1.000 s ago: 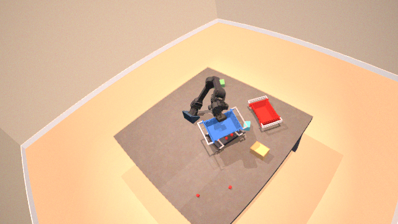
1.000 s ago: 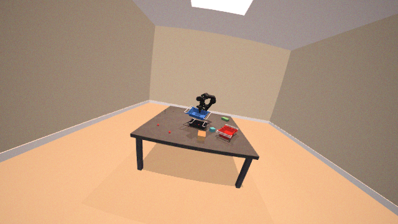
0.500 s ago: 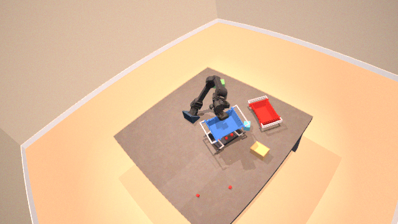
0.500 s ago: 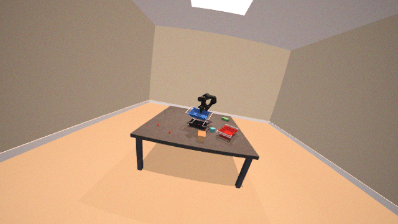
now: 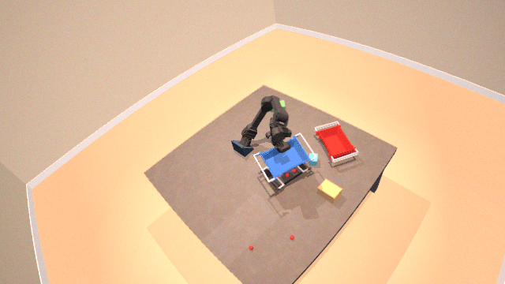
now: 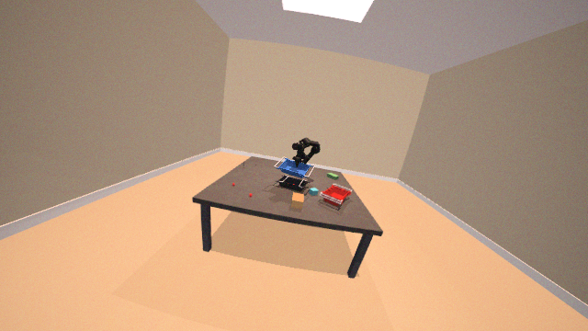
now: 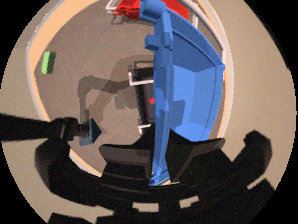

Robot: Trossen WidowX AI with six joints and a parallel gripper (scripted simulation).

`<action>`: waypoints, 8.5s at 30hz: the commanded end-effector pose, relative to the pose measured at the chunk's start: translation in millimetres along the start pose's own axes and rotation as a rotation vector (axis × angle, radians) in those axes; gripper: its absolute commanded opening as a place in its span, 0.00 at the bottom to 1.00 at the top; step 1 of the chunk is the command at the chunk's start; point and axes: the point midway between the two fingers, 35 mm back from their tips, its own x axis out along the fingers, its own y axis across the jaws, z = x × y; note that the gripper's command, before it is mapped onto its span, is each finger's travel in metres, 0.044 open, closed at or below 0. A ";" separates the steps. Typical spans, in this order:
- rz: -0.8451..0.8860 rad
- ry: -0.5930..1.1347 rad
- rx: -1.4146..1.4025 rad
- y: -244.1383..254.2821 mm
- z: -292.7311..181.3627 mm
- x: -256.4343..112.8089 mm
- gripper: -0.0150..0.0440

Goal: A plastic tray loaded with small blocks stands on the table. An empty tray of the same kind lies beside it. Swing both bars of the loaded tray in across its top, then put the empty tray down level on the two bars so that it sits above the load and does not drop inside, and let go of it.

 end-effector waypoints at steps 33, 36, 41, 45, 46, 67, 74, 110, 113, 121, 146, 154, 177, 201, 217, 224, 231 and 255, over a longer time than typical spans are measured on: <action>0.035 -0.015 -0.039 3.4 7.4 27.0 0.25; 0.049 -0.017 -0.049 3.7 7.6 34.9 0.25; 0.073 -0.021 -0.069 4.6 8.0 48.5 0.25; 0.097 -0.025 -0.087 5.9 8.4 60.2 0.25; 0.102 -0.026 -0.091 6.4 8.4 62.7 0.25; 0.111 -0.027 -0.097 15.4 4.9 66.1 0.25; 0.111 -0.027 -0.097 17.1 4.2 68.3 0.25; 0.111 -0.027 -0.097 23.4 1.7 77.2 0.25; 0.111 -0.027 -0.097 23.4 1.7 77.2 0.25; 0.111 -0.027 -0.097 23.4 1.7 77.2 0.25; 0.111 -0.027 -0.097 23.4 1.7 77.2 0.25; 0.111 -0.027 -0.097 23.4 1.7 77.2 0.25; 0.111 -0.028 -0.097 26.9 0.1 83.3 0.25; 0.111 -0.028 -0.097 26.9 0.1 83.3 0.25; 0.111 -0.028 -0.097 26.9 0.1 83.3 0.25; 0.111 -0.028 -0.097 26.9 0.1 83.3 0.25; 0.101 -0.029 -0.101 26.8 -0.2 84.7 0.25; 0.111 -0.028 -0.097 30.0 -1.4 89.6 0.25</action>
